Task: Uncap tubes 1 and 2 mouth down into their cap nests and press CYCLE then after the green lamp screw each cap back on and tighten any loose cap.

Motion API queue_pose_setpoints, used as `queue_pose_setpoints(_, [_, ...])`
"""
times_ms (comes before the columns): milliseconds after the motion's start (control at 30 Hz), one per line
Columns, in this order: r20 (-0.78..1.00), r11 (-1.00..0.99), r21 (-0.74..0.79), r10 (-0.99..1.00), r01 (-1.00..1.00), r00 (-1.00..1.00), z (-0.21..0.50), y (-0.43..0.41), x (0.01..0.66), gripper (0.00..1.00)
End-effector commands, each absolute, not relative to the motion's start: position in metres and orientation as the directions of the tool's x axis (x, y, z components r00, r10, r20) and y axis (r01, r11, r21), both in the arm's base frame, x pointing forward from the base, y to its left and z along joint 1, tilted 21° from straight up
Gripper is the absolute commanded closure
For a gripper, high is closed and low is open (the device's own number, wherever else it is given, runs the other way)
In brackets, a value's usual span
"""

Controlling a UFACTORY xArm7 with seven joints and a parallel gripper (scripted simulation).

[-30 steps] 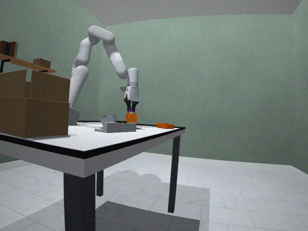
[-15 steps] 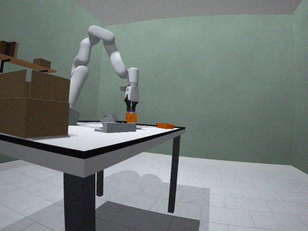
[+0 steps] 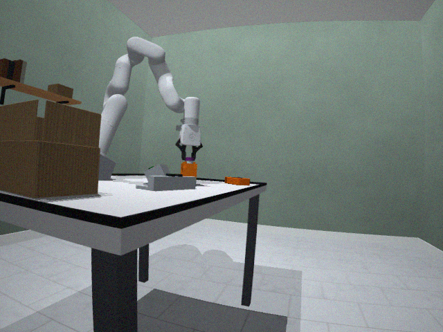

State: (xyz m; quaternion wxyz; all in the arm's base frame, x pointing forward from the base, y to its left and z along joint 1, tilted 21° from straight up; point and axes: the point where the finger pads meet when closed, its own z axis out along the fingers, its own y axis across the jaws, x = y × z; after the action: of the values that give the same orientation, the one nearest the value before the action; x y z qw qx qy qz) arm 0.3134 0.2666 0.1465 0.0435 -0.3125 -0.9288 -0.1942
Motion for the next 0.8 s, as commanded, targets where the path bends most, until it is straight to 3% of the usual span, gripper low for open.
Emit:
queue_pose_setpoints(0, [0.232,0.613,0.284,0.702,0.737,-0.673,0.1482,0.2670,0.3146,0.54])
queue_pose_setpoints(267, [0.322,0.298,0.174,0.884,0.939,-0.340,0.1482,0.2670,0.3146,0.54])
queue_pose_setpoints(600, [0.322,0.298,0.174,0.884,0.939,-0.340,0.1482,0.2669,0.3147,0.54])
queue_pose_setpoints(633, [0.322,0.298,0.174,0.884,0.939,-0.340,0.1482,0.2669,0.3147,1.00])
queue_pose_setpoints(767, [0.322,0.298,0.174,0.884,0.939,-0.340,0.1482,0.2669,0.3146,1.00])
